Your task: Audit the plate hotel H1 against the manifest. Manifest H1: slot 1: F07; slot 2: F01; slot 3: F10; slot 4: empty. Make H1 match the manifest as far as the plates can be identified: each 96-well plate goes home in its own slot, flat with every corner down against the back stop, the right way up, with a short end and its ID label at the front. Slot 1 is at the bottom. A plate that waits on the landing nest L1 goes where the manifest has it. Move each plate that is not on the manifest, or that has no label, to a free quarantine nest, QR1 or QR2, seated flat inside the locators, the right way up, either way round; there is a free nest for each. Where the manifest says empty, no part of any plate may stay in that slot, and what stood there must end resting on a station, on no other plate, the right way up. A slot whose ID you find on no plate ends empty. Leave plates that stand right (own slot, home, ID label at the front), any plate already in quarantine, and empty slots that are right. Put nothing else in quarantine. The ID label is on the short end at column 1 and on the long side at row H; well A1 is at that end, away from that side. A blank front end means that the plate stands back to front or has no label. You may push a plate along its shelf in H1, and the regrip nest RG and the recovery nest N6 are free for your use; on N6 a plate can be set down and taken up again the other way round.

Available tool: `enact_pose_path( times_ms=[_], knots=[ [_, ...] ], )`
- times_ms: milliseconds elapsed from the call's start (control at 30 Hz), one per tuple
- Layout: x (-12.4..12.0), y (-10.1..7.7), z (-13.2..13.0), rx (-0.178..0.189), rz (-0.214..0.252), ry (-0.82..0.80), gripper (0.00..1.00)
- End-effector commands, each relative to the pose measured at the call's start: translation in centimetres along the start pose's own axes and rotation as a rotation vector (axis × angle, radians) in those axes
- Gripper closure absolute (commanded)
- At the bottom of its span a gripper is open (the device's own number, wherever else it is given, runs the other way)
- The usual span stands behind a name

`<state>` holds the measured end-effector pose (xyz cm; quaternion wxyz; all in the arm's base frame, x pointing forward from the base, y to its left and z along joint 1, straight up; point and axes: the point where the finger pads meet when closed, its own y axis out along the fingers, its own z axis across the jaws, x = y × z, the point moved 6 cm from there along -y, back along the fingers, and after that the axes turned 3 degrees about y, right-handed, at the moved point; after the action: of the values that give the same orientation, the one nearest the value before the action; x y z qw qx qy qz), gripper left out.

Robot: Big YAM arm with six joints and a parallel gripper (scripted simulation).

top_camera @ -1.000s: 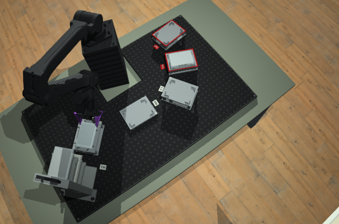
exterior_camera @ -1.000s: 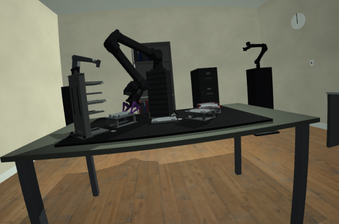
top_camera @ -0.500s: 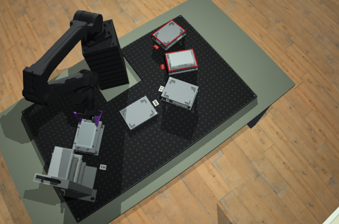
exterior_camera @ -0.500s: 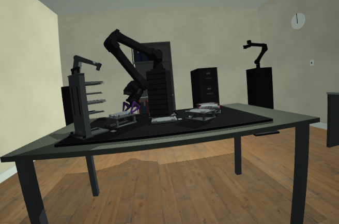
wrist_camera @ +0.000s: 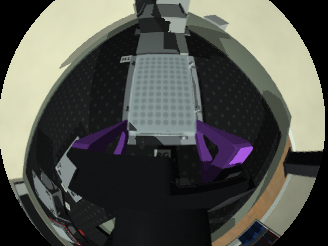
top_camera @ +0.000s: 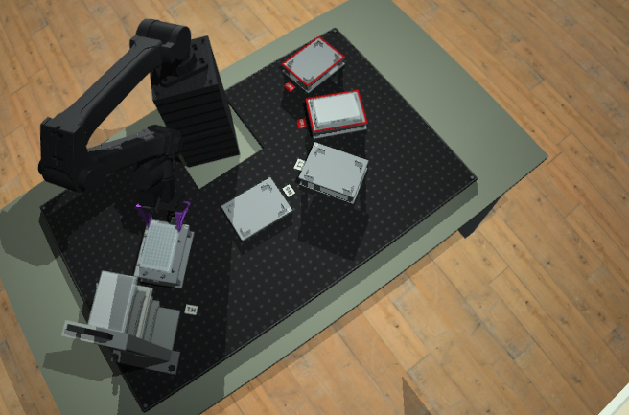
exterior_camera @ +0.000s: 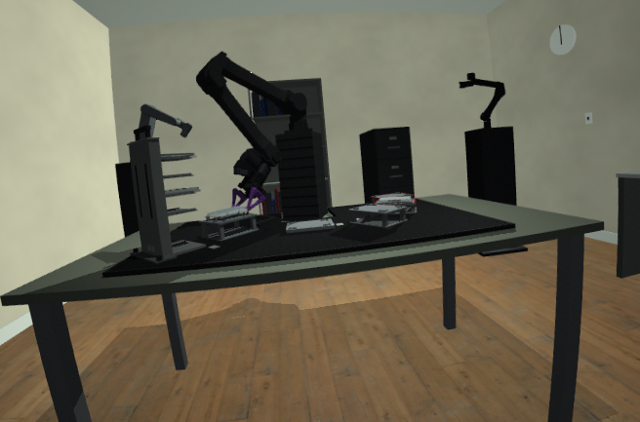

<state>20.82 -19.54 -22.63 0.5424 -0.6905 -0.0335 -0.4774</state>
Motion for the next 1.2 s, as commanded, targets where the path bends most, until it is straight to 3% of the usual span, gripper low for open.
enact_pose_path(
  times_ms=[0,1167],
  knots=[
    [1.0,-1.2,-0.2,-0.004,0.0,-0.006,0.14],
    [3.1,-3.5,-0.1,-0.004,-0.001,-0.006,0.14]
  ],
)
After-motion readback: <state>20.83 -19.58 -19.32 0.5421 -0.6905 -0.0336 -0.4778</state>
